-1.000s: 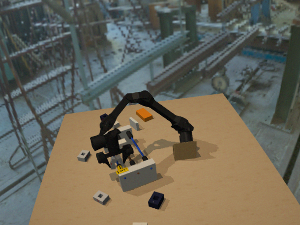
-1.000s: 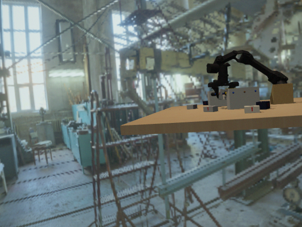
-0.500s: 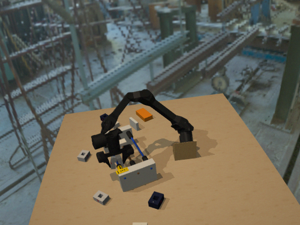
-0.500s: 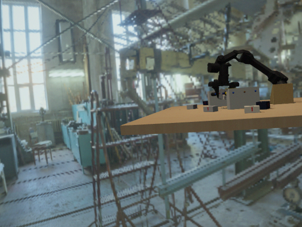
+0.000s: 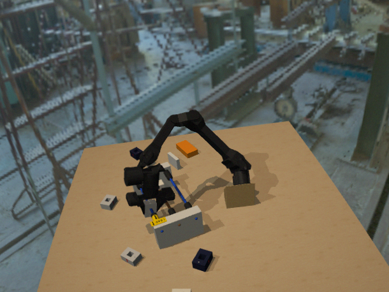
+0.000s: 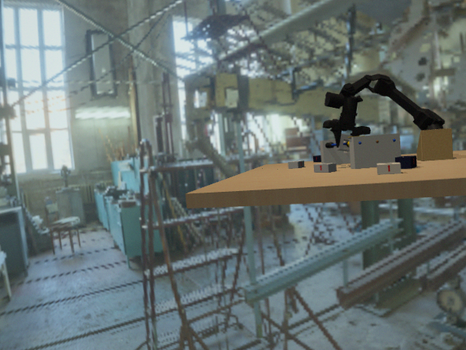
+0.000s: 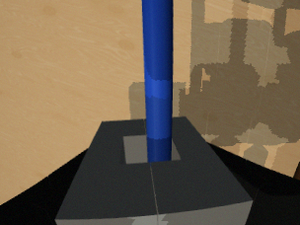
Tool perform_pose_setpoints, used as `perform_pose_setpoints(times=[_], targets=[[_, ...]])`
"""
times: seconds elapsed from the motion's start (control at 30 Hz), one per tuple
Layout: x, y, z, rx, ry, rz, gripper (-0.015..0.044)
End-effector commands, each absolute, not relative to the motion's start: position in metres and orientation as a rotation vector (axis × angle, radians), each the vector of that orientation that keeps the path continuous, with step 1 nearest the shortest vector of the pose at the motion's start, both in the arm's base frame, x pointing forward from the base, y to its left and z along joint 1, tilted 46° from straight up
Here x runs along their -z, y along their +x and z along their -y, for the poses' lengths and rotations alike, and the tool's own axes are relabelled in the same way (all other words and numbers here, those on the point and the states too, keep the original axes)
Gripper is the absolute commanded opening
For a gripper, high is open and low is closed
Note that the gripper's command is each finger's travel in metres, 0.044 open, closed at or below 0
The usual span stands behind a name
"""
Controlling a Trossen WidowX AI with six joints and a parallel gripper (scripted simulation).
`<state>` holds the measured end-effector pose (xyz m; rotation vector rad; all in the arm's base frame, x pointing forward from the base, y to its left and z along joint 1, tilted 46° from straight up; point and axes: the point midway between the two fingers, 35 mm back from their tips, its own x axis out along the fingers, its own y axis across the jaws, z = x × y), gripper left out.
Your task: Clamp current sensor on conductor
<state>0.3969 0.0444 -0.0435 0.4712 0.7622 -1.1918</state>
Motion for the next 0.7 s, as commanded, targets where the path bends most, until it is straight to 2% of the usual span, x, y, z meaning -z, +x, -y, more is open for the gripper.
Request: perform_pose_setpoints(times=[0.0, 0.13, 0.67], targets=[[0.0433, 0.3975, -0.0446, 1.193, 0.474, -0.761, 0.0000], [0.0433, 0.3975, -0.0446, 1.193, 0.474, -0.761, 0.0000], [0.0433, 0.3977, -0.0449, 1.197, 0.473, -0.763, 0.0420]])
